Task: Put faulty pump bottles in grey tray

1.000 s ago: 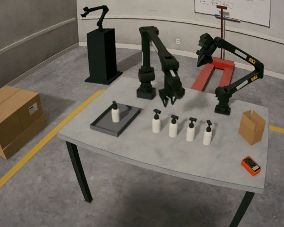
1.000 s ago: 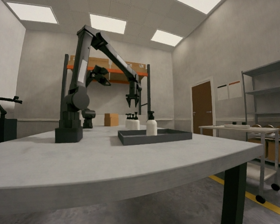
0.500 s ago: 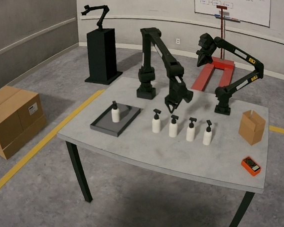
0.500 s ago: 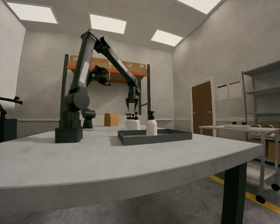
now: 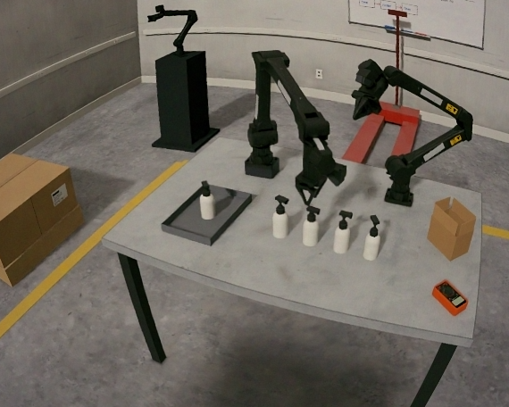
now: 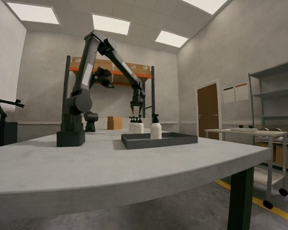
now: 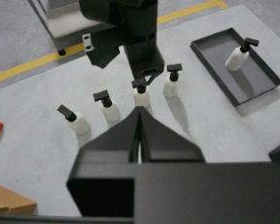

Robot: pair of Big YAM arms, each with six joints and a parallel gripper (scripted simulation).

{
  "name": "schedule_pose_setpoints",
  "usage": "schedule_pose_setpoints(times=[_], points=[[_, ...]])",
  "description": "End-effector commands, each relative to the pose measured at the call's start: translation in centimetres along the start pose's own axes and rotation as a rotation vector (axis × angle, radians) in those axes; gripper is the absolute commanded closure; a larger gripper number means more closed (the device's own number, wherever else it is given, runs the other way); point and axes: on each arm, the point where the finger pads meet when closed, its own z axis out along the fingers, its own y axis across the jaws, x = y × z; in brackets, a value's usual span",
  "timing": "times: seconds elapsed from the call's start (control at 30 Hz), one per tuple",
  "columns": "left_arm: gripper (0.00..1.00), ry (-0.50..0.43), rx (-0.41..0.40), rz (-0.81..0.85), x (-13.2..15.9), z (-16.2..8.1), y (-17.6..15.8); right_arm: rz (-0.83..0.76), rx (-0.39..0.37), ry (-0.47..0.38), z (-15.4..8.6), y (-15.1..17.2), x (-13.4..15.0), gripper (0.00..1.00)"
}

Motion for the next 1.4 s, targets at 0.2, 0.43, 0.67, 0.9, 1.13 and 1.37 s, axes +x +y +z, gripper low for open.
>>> schedule_pose_setpoints(times=[0.2, 0.43, 0.67, 0.9, 1.13, 1.37], points=[[1.00, -0.029, 0.008, -0.026, -1.8, -1.0, 0.0, -0.021, 0.032, -0.043, -0.2, -1.7, -2.0, 0.49], [1.00, -0.029, 0.008, -0.026, -1.8, -1.0, 0.0, -0.021, 0.039, -0.051, 0.3, -1.7, -2.1, 0.49], [1.00, -0.029, 0.008, -0.026, -1.8, -1.0, 0.0, -0.021, 0.035, -0.045, 1.7, -1.7, -2.1, 0.49], [1.00, -0.029, 0.008, -0.026, -1.8, -1.0, 0.0, -0.021, 0.028, -0.037, 3.0, -1.7, -2.1, 0.49], [1.00, -0.029, 0.008, -0.026, -1.8, -1.0, 0.0, -0.021, 0.034, -0.044, 3.5, -1.6, -1.9, 0.49], [1.00, -0.029, 0.008, -0.026, -1.8, -1.0, 0.0, -0.021, 0.039, -0.051, 3.9, -1.8, -2.2, 0.49]])
